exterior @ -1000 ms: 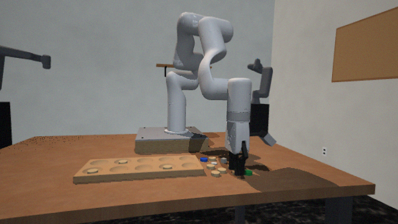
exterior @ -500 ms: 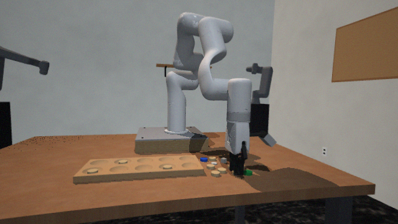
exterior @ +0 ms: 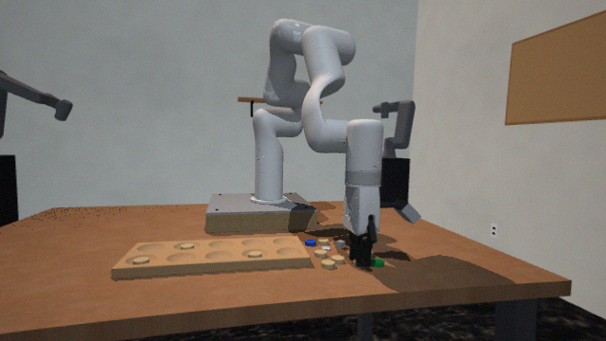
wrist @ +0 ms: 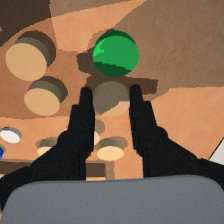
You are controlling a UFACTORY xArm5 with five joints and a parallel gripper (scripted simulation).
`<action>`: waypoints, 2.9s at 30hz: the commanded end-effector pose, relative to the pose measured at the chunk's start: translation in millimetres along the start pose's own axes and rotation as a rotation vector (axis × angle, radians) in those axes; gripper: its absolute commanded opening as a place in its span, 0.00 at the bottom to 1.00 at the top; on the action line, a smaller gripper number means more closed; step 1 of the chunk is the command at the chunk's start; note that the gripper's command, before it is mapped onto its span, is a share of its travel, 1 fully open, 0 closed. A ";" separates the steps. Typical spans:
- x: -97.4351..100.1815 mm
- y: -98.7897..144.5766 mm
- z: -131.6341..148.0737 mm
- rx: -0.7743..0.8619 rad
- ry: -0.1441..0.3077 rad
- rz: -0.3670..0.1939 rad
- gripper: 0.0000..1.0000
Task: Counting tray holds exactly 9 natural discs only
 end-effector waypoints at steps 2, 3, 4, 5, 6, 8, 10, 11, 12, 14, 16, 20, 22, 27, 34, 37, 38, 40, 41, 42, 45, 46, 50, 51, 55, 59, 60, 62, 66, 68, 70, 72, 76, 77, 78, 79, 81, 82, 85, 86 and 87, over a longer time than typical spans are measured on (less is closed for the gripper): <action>1.1 -0.6 1.0 0.000 0.003 0.002 0.00; 1.1 -0.6 1.0 0.000 0.003 0.002 0.00; 1.1 -0.6 1.0 0.000 0.003 0.002 0.00; 1.1 -0.6 1.0 0.000 0.003 0.002 0.00; 1.1 -0.6 1.0 0.000 0.003 0.002 0.00; 1.1 -0.6 1.0 0.000 0.003 0.002 0.00; 1.1 -0.6 1.0 0.000 0.003 0.002 0.00; 1.1 -0.6 1.0 0.000 0.003 0.002 0.00; 1.1 -0.6 1.0 0.000 0.003 0.002 0.00; 1.8 -0.6 1.0 0.000 0.003 0.002 0.00; 11.5 -0.8 1.4 0.000 0.003 0.002 0.00; 35.6 -0.9 1.5 0.000 0.003 0.002 0.00; 65.9 -0.9 1.4 0.000 0.003 0.002 0.00; 99.2 -0.6 0.8 0.000 0.003 0.002 0.00; 102.7 39.8 18.4 0.000 0.003 0.001 0.00; 102.9 43.6 19.8 0.000 0.003 0.001 0.00; 103.8 67.4 28.0 0.000 0.003 0.001 0.00; 104.2 78.9 31.5 0.000 0.003 0.001 0.00; 104.4 85.5 33.3 0.000 0.003 0.001 0.00; 104.8 94.6 35.7 0.000 0.003 0.001 0.00; 105.7 121.2 41.5 0.000 0.003 0.001 0.00; 106.0 129.7 43.1 0.000 0.003 0.001 0.00; 107.2 164.4 47.7 0.000 0.003 0.001 0.00; 107.5 173.1 48.4 0.000 0.003 0.001 0.00; 108.7 207.5 49.8 0.000 0.003 0.000 0.00; 109.6 234.8 49.0 0.000 0.003 0.000 0.00; 109.9 244.4 48.4 0.000 0.003 0.000 0.00; 110.5 261.7 46.7 0.000 0.003 0.000 0.00; 111.6 296.1 41.5 0.000 0.003 0.000 0.00; 112.2 313.1 37.8 0.000 0.003 0.000 0.00; 112.5 321.5 35.8 0.000 0.003 0.000 0.00; 113.2 342.8 29.9 0.000 0.003 0.000 0.00; 114.1 370.7 20.4 0.000 0.003 -0.001 0.00; 114.2 374.1 19.1 0.000 0.003 -0.001 0.00; 114.3 374.7 18.9 0.000 0.003 -0.001 0.00; 114.3 374.7 18.9 0.000 0.003 -0.001 0.00; 112.3 374.8 18.9 0.000 0.003 -0.001 0.00; 108.3 374.8 19.0 0.000 0.003 -0.001 0.00; 83.0 374.5 18.6 0.000 0.003 -0.001 0.00; 71.9 374.3 18.2 0.000 0.003 -0.001 0.00; 71.9 374.3 18.2 0.000 0.003 -0.001 0.00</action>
Point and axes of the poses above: the point where the finger pads meet when closed, its own x axis back along the fingers, its own z axis across the jaws, y = z × x, the point moved 3 cm from there along x, back along the fingers, and after that the axes turned 12 degrees about -x, right-handed, at the moved point
